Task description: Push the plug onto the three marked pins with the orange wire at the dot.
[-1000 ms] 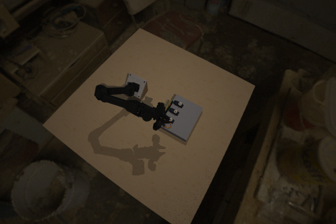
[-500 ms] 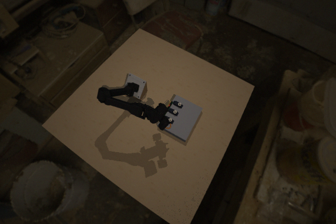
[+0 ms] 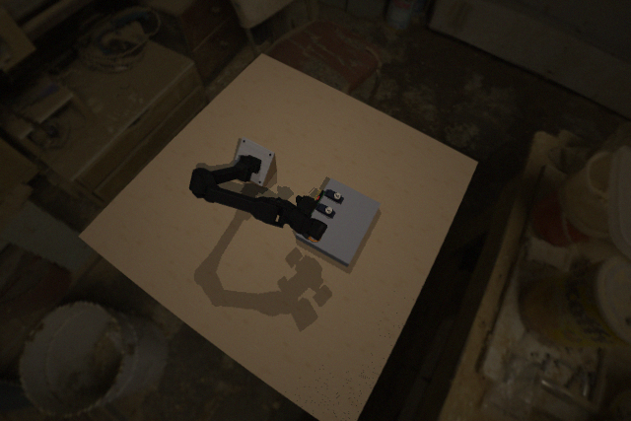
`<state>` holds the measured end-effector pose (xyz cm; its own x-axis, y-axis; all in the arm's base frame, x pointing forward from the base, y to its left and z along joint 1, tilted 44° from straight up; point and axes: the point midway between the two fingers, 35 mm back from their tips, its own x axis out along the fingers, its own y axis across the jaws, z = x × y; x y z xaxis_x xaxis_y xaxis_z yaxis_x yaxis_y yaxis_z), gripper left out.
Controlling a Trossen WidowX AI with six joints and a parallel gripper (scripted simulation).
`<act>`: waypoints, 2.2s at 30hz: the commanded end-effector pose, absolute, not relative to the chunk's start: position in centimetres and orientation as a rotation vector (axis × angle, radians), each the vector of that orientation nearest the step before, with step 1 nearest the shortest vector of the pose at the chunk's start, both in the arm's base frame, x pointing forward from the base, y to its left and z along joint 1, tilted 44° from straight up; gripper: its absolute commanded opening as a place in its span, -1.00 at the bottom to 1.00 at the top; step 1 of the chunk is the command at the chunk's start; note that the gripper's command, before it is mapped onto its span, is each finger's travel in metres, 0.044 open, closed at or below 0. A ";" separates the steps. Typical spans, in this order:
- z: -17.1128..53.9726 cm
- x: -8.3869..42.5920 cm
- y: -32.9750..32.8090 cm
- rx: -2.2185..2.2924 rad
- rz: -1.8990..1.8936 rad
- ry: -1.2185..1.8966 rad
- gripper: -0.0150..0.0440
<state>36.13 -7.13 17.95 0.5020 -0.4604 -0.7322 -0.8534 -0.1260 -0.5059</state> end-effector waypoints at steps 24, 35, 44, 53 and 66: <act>14.7 35.0 -9.5 -2.229 1.310 1.364 -0.10; 13.9 34.5 -10.4 -2.332 1.757 1.370 -0.10; 13.5 34.1 -11.0 -2.355 2.127 1.321 -0.10; 12.7 34.1 -11.8 -2.355 2.145 1.318 -0.10; 11.3 34.0 -13.3 -2.356 2.145 1.319 -0.10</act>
<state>34.16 -12.96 11.78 -0.0332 -0.6964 -0.7169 -0.3336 -0.6684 0.6648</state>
